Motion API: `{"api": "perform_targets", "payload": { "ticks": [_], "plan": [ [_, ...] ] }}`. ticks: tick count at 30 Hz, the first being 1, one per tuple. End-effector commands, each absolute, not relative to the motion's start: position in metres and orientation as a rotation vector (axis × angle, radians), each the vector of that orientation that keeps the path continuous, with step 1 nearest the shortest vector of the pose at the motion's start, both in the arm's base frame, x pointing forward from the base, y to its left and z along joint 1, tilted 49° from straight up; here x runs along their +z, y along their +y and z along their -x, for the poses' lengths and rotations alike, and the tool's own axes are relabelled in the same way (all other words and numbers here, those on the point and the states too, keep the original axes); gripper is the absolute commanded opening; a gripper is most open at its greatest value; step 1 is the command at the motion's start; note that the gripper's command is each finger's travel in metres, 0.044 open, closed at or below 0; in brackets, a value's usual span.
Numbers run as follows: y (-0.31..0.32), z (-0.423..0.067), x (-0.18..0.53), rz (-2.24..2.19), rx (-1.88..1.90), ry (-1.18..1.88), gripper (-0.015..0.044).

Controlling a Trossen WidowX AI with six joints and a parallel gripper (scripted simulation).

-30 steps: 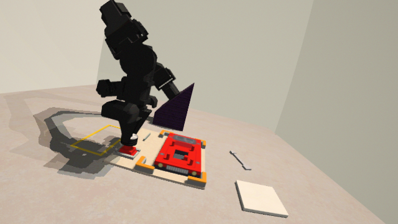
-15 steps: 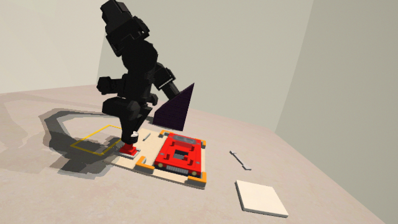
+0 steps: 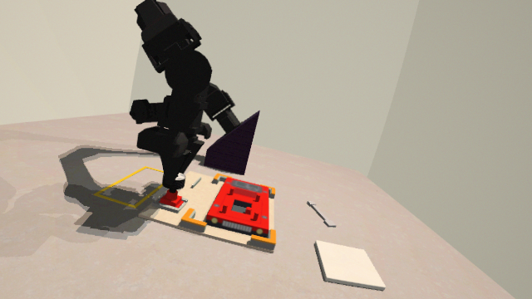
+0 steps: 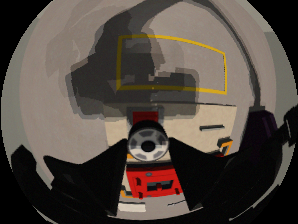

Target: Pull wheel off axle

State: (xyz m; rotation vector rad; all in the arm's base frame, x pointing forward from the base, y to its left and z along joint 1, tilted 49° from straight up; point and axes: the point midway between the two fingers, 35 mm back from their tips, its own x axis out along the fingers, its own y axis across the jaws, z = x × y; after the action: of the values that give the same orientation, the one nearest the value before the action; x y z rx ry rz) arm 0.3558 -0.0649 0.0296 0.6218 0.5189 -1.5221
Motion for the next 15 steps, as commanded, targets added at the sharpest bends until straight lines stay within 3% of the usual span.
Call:
{"api": "perform_targets", "payload": {
  "ticks": [1, 15],
  "plan": [
    [-0.061, -0.3569, 0.0319, -0.629, -1.516, 0.516, 0.0],
    [-0.0575, -0.3568, 0.035, -0.627, -1.517, 0.517, 0.0]
  ]
}}
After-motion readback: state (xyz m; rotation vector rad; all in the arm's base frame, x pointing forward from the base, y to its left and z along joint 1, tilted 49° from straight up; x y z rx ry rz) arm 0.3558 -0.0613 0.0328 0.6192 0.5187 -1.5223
